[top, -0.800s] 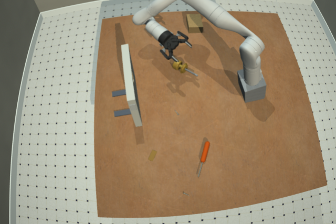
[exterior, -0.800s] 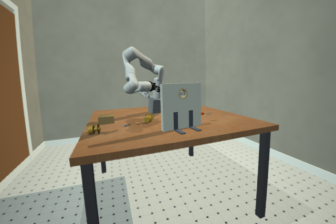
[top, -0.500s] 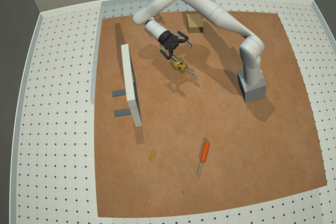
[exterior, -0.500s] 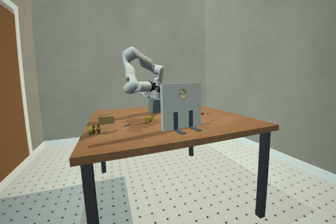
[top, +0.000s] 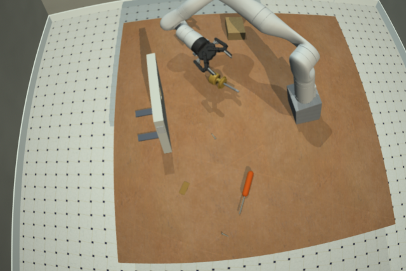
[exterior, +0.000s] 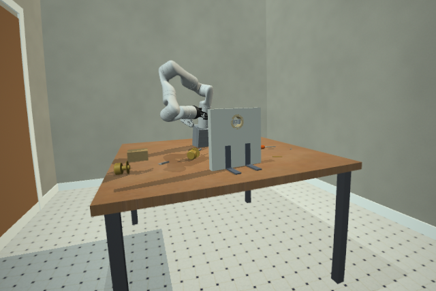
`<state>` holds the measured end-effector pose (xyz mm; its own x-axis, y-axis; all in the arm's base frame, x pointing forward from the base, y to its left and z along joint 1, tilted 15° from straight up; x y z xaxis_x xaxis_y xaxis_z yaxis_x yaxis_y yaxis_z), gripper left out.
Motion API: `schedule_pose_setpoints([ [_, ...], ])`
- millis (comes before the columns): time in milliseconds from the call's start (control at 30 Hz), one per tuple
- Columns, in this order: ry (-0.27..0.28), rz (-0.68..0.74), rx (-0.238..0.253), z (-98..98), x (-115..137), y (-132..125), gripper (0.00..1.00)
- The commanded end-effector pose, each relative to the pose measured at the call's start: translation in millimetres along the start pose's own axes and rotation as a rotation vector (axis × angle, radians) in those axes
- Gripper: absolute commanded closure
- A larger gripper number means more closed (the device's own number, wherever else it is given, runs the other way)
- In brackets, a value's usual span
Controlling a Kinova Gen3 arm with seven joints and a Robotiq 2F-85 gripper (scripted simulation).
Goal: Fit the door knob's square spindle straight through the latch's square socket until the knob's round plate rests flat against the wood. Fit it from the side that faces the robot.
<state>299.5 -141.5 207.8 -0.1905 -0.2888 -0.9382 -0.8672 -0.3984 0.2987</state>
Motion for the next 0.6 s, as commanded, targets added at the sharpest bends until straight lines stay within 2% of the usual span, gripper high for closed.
schedule_pose_setpoints([
  [0, 0.010, -0.003, 0.004, 0.5, 1, 0, 0.00],
  [233, 0.077, -0.022, 0.029, 5.2, 12, 0, 0.00],
  [300, 0.077, -0.022, 0.029, 5.2, 12, 0, 0.00],
  [433, 0.148, -0.045, 0.051, 8.8, 25, 0, 0.00],
  [567, 0.246, -0.080, 0.075, 11.7, 42, 1, 0.00],
])
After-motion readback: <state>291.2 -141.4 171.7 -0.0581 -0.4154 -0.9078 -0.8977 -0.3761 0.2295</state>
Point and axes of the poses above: the point where the finger pads meet when closed, its own z axis out along the fingers, its own y axis across the jaws, x = y × z, the point moved 1 cm from there along -z, back along the fingers, and after that the axes turned 4 degrees about z, right-handed, at the moved point
